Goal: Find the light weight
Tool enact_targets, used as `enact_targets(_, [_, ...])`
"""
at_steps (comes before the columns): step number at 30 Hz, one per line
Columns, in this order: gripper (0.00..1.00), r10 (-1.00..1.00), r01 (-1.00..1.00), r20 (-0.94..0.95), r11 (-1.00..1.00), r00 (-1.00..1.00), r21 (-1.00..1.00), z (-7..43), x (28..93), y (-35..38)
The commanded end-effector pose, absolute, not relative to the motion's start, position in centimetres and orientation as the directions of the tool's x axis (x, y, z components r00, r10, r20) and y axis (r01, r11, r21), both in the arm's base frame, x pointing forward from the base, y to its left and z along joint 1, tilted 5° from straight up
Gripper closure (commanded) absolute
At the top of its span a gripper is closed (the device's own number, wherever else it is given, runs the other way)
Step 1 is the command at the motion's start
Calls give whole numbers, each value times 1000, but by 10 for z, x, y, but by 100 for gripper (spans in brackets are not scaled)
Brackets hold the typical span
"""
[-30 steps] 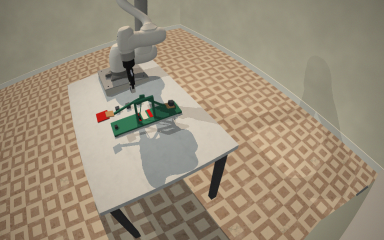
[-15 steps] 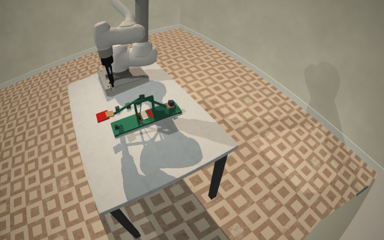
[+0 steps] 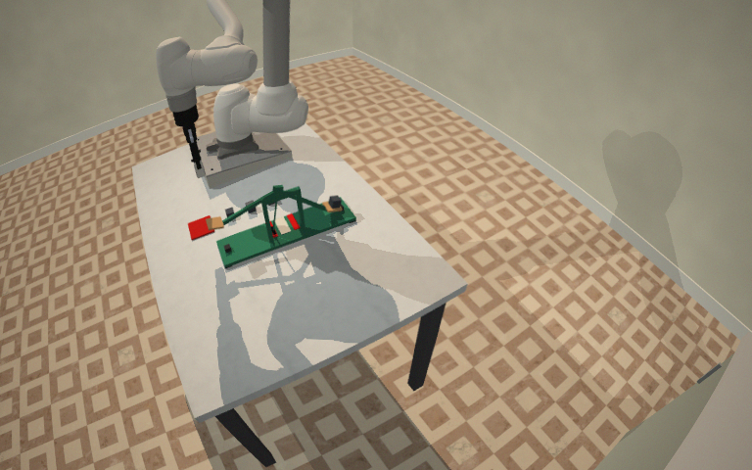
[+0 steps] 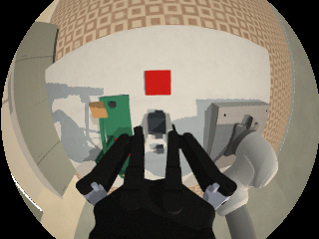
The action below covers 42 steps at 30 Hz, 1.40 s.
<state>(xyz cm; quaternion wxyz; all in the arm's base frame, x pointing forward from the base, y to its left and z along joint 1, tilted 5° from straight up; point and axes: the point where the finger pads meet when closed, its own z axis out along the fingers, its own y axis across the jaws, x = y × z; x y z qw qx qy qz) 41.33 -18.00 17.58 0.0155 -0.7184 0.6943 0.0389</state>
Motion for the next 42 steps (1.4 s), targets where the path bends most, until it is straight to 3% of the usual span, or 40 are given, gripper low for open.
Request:
enact_targets(1, [76, -996, -999, -78, -35, 33, 32, 177, 426, -182])
enact_targets(3, [76, -996, -999, -77, -35, 33, 31, 178, 479, -184])
enact_targets(7, [76, -996, -999, -77, -35, 33, 31, 178, 479, -184])
enact_targets(9, [76, -996, -999, -77, -35, 33, 31, 174, 544, -180])
enact_targets(14, [76, -996, -999, -78, -35, 33, 31, 170, 580, -175])
enact_targets(42, [76, -996, -999, -78, -35, 33, 32, 150, 582, -173])
